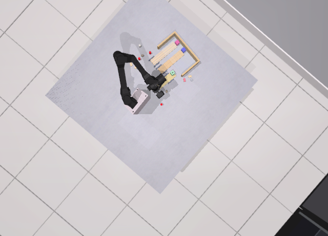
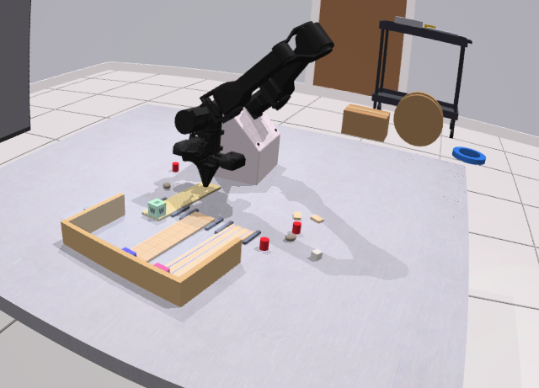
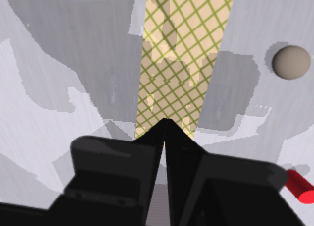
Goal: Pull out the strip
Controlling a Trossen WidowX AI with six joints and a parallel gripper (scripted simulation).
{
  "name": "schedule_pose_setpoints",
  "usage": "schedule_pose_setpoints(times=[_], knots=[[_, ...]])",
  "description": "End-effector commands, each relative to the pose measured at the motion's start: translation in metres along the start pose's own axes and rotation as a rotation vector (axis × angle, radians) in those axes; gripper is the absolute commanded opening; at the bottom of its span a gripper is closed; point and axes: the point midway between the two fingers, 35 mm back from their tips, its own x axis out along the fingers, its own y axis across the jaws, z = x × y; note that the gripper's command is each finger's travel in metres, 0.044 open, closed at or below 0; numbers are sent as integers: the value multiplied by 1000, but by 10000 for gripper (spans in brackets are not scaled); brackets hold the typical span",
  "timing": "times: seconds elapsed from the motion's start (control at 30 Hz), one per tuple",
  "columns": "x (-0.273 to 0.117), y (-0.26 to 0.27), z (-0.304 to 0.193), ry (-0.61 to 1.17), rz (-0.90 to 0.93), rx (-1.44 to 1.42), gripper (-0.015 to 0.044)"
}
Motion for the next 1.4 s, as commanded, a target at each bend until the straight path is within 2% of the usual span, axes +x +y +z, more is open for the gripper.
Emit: schedule_pose_setpoints(times=[0.0, 0.1, 0.23, 0.8, 1.37], knots=[[-14, -1, 2, 10, -5, 5, 0], [-39, -1, 3, 27, -5, 12, 0], [-41, 0, 3, 29, -5, 12, 0], [-43, 4, 65, 26, -5, 68, 440], [-48, 5, 124, 23, -5, 66, 440]])
